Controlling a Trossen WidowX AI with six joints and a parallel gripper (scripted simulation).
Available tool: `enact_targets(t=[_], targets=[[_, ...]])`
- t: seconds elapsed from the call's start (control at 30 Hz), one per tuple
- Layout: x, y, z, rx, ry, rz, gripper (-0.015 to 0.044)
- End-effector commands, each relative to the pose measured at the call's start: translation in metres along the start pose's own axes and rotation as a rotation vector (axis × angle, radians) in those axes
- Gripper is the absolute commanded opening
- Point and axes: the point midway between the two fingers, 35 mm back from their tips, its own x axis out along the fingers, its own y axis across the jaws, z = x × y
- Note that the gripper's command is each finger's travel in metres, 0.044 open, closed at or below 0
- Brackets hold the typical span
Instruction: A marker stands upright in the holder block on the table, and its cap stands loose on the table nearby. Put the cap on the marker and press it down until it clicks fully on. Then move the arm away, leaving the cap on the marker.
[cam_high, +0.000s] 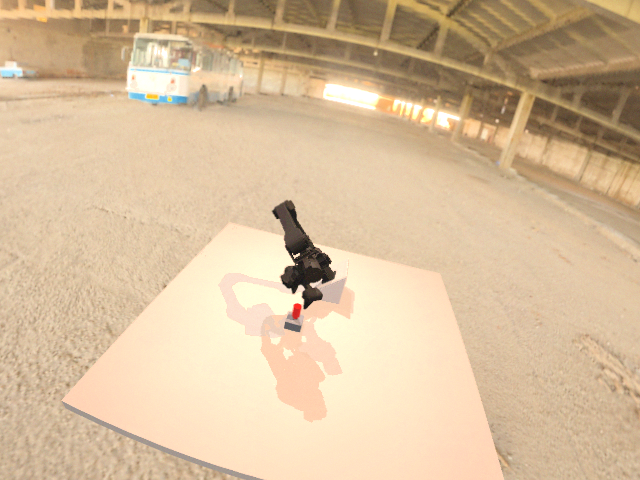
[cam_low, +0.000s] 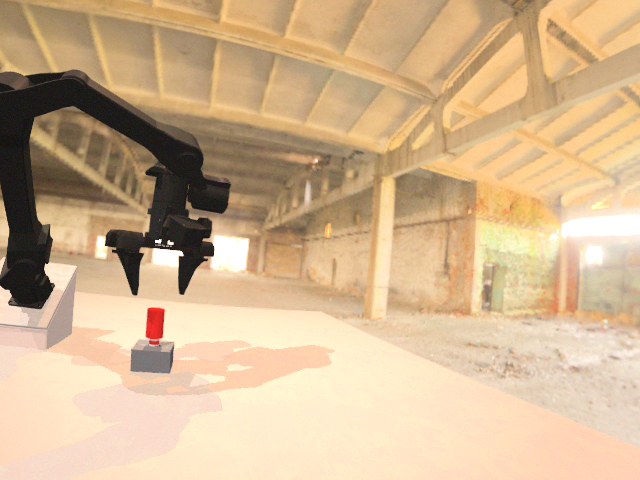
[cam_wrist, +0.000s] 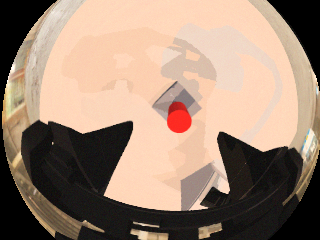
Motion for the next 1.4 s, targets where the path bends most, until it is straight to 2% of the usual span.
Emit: enact_targets(t=[0.0, 0.03, 0.1, 0.4, 0.6, 1.37], targets=[[-0.015, -0.003, -0.001, 0.001, 0.006, -0.006, 0.044], [-0.015, -0.003, -0.001, 0.001, 0.006, -0.006, 0.044], [-0.014, -0.003, -0.001, -0.056, 0.006, -0.006, 0.0387], [-0.007, -0.003, -0.001, -0.837, 0.005, -0.006, 0.0151], [-0.006, -0.003, -0.001, -0.894, 0.004, -0.006, 0.0], [0.011, -0.003, 0.0, -0.894, 0.004, -0.007, 0.0]])
